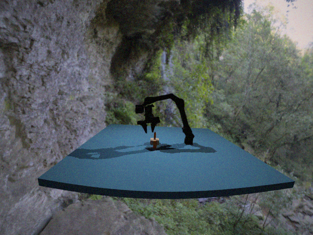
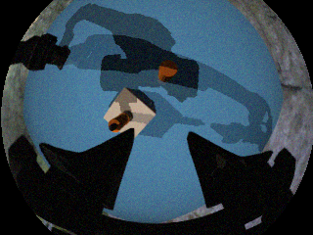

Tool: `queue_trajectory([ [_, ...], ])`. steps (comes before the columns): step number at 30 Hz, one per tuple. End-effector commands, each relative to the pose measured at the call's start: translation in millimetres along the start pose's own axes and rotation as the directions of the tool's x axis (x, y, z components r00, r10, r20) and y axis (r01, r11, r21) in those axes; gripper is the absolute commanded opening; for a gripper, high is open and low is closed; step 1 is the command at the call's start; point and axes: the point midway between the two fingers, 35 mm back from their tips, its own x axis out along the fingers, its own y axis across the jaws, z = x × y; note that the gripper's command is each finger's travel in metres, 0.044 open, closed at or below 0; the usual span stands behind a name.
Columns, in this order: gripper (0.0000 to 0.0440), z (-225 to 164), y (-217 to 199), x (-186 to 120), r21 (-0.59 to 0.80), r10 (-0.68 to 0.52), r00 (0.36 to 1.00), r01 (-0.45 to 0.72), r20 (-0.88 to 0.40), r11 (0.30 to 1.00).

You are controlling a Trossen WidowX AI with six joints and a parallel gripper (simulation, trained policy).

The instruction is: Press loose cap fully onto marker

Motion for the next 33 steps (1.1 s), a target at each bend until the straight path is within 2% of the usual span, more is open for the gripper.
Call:
queue_trajectory([
  [1, 0.0285, 5, -4, 3, -0.016, 0.013, 1.0, -0.013, -0.012, 1.0],
  [33, 0.0253, 55, -9, 44, -0.242, 0.134, 0.99, -0.14, -0.041, 0.96],
])
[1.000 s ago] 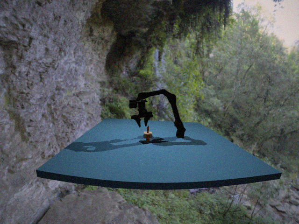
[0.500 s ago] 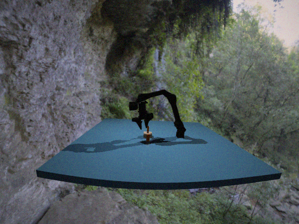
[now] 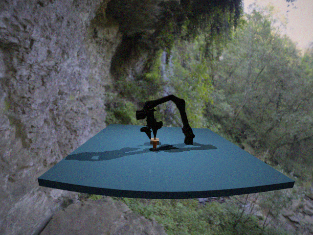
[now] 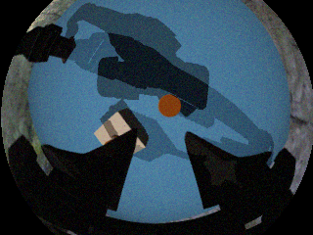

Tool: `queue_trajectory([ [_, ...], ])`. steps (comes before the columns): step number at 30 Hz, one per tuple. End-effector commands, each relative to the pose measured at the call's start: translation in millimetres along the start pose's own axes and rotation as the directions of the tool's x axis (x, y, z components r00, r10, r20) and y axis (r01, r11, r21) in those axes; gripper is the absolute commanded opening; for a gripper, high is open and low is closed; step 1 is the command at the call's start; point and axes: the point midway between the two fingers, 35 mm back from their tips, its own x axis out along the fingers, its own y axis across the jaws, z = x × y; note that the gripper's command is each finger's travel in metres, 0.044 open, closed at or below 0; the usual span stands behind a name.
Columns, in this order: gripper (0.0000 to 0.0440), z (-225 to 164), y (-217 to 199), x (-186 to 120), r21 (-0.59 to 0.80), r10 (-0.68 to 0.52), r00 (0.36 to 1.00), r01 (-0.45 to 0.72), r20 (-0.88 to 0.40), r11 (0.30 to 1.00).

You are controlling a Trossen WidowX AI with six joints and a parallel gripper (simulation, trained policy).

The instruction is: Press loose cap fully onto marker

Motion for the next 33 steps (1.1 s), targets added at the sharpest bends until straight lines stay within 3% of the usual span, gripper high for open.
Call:
queue_trajectory([
  [1, 0.0251, 7, -1, 10, -0.048, 0.025, 1.0, -0.025, -0.001, 0.999],
  [17, 0.0221, 24, -4, 51, -0.209, 0.081, 0.997, -0.08, -0.007, 0.975],
  [20, 0.019, 25, -4, 52, -0.236, 0.08, 0.997, -0.083, -0.021, 0.968],
  [25, 0.006, 24, -7, 43, -0.266, 0.052, 0.997, -0.065, -0.054, 0.962],
  [33, 0.0056, 18, -9, 21, -0.286, 0.001, 0.996, -0.027, -0.093, 0.958],
])
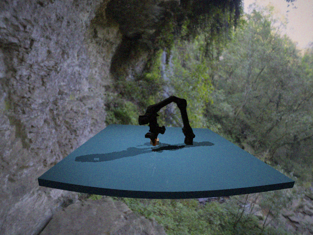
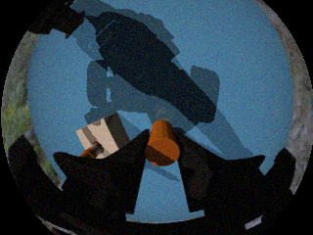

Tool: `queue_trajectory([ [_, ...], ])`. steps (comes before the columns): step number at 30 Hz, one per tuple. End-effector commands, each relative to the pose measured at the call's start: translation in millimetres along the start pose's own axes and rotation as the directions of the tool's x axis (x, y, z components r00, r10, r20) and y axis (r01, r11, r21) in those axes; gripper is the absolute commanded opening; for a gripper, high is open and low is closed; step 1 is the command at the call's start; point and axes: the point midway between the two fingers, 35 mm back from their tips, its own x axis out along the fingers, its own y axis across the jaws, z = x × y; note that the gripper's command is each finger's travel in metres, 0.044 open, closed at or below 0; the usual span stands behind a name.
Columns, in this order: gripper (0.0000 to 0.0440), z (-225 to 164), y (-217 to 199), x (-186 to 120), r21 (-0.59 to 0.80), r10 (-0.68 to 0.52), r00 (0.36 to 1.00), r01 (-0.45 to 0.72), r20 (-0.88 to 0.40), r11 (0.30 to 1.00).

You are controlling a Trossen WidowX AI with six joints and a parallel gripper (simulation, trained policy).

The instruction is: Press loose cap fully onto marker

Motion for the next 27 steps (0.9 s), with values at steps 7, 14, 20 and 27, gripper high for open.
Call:
queue_trajectory([
  [7, 0.0055, -10, 3, -35, -0.029, -0.056, 0.996, 0.055, -0.065, 0.998],
  [14, 0.005, -17, 14, -57, -0.028, -0.078, 0.994, 0.076, -0.081, 0.997],
  [20, 0.0046, -23, 30, -73, -0.019, -0.086, 0.993, 0.084, -0.083, 0.996],
  [27, 0.0039, -26, 53, -89, -0.005, -0.084, 0.994, 0.084, -0.074, 0.996],
])
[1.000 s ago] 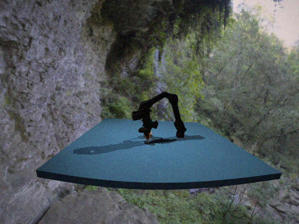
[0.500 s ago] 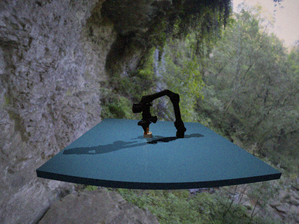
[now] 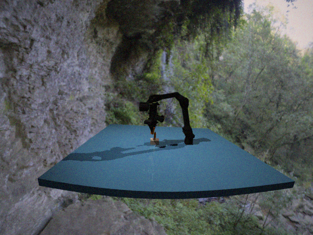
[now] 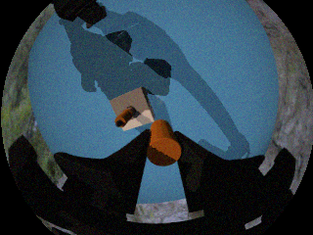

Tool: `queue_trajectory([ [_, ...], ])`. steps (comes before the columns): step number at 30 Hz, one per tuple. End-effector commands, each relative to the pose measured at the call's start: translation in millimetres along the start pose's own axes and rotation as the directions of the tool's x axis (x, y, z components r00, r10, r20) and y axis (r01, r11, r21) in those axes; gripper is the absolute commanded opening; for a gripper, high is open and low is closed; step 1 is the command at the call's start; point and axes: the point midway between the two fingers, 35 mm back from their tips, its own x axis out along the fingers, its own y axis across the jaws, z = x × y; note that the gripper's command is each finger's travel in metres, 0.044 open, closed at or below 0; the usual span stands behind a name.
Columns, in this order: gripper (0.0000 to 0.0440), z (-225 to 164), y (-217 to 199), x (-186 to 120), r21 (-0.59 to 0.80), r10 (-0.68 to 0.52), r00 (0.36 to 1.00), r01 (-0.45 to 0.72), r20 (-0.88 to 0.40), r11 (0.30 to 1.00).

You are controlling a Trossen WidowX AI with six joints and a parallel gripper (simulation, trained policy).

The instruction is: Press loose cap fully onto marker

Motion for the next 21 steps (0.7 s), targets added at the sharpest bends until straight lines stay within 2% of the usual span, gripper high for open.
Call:
queue_trajectory([
  [1, 0.0038, -2, 13, -14, 0.005, -0.01, 1.0, 0.01, 0.0, 1.0],
  [12, 0.0021, -7, 49, -25, 0.04, 0.004, 1.0, -0.005, 0.03, 0.999],
  [21, 0.0004, -2, 56, -21, 0.033, 0.01, 0.998, -0.012, 0.065, 0.999],
])
